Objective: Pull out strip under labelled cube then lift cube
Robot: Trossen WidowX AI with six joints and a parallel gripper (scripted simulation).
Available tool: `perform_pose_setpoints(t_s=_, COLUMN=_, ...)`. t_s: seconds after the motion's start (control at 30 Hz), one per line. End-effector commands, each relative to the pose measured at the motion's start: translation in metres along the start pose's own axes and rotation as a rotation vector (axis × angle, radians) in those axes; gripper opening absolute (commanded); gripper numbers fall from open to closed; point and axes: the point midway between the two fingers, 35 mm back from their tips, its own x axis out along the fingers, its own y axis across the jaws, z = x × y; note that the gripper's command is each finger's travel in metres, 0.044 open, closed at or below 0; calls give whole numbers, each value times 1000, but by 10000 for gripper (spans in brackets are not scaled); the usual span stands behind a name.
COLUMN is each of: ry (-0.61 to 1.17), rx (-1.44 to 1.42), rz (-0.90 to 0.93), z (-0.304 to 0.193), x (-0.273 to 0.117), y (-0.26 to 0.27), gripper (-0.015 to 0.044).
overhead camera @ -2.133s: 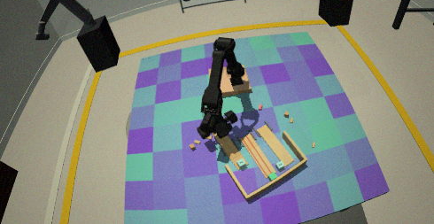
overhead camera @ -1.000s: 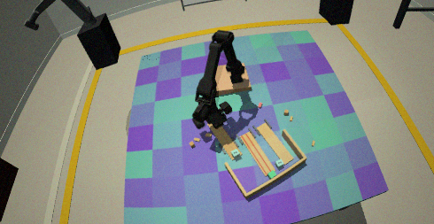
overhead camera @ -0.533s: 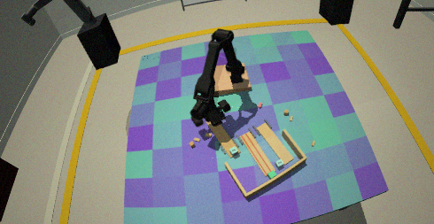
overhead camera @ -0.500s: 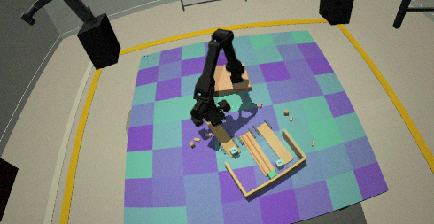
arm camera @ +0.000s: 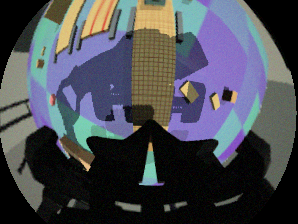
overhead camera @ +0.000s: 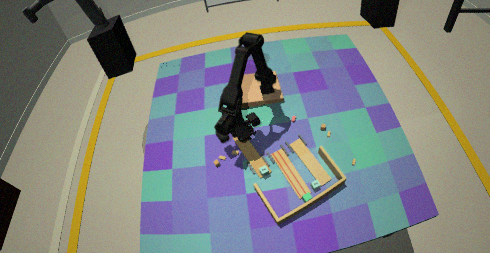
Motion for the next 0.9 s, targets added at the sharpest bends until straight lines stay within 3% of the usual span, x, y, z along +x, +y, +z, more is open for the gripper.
perform_pose_setpoints(t_s=0.0, ry=27, rx=4, rz=10, z=-8, x=3, y=3, gripper=0)
perform_pose_setpoints(t_s=0.2, ry=27, rx=4, rz=10, z=-8, x=3, y=3, gripper=0)
perform_pose_setpoints(t_s=0.37, ry=24, rx=3, rz=8, z=2, x=-41, y=-1, gripper=0)
perform_pose_setpoints(t_s=0.5, ry=26, rx=3, rz=9, z=2, x=-43, y=-1, gripper=0)
perform_pose_setpoints(t_s=0.87, ry=21, rx=51, rz=9, z=50, x=-48, y=-1, gripper=289)
